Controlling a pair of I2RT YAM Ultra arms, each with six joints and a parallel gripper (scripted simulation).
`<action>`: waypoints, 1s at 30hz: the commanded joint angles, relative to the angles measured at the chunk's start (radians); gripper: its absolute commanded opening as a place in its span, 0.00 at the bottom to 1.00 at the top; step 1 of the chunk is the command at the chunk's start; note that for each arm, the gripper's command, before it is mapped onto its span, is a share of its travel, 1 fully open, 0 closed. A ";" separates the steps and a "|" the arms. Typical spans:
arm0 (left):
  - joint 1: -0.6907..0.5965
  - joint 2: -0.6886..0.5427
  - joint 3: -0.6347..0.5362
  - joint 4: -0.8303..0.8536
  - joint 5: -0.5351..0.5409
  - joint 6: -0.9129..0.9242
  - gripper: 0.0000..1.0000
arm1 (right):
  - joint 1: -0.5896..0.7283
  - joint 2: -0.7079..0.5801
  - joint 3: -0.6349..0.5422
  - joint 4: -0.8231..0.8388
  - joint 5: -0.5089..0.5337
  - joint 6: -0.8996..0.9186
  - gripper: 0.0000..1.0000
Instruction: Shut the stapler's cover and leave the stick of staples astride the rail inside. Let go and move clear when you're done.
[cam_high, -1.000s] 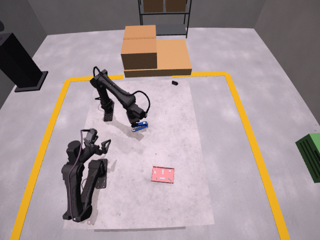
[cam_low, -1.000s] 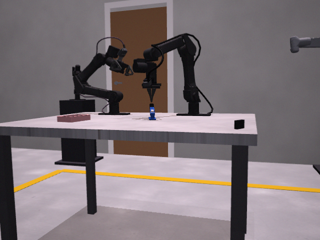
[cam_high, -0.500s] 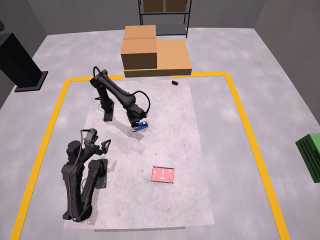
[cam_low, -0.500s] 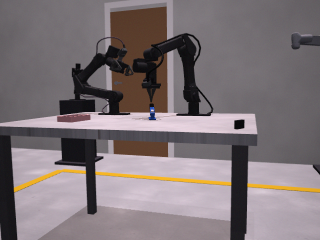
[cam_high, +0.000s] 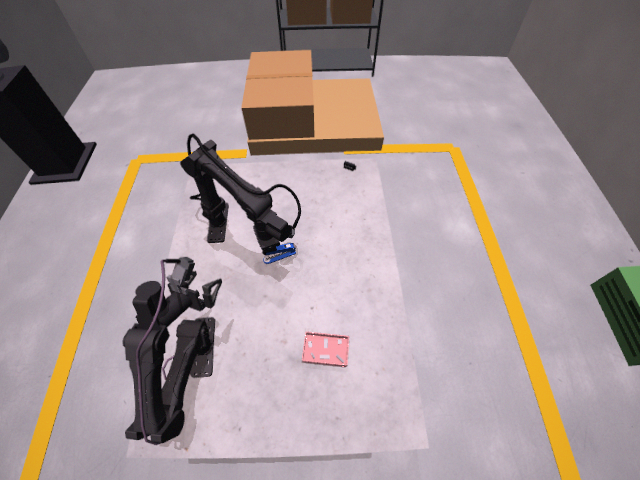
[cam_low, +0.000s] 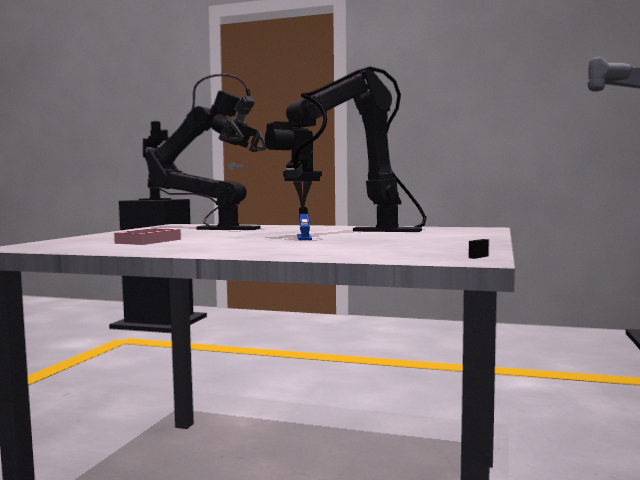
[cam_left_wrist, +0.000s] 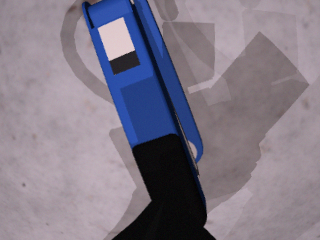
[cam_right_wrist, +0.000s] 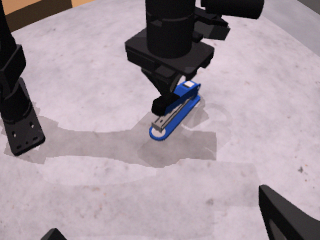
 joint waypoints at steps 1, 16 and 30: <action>0.005 0.010 -0.020 0.023 0.002 -0.004 0.00 | 0.012 -0.006 -0.001 0.004 0.011 0.010 1.00; 0.004 0.015 -0.051 0.060 0.001 -0.009 0.00 | 0.012 -0.006 -0.001 0.004 0.011 0.010 1.00; 0.002 0.021 -0.077 0.093 0.001 -0.011 0.00 | 0.012 -0.006 -0.001 0.004 0.011 0.010 1.00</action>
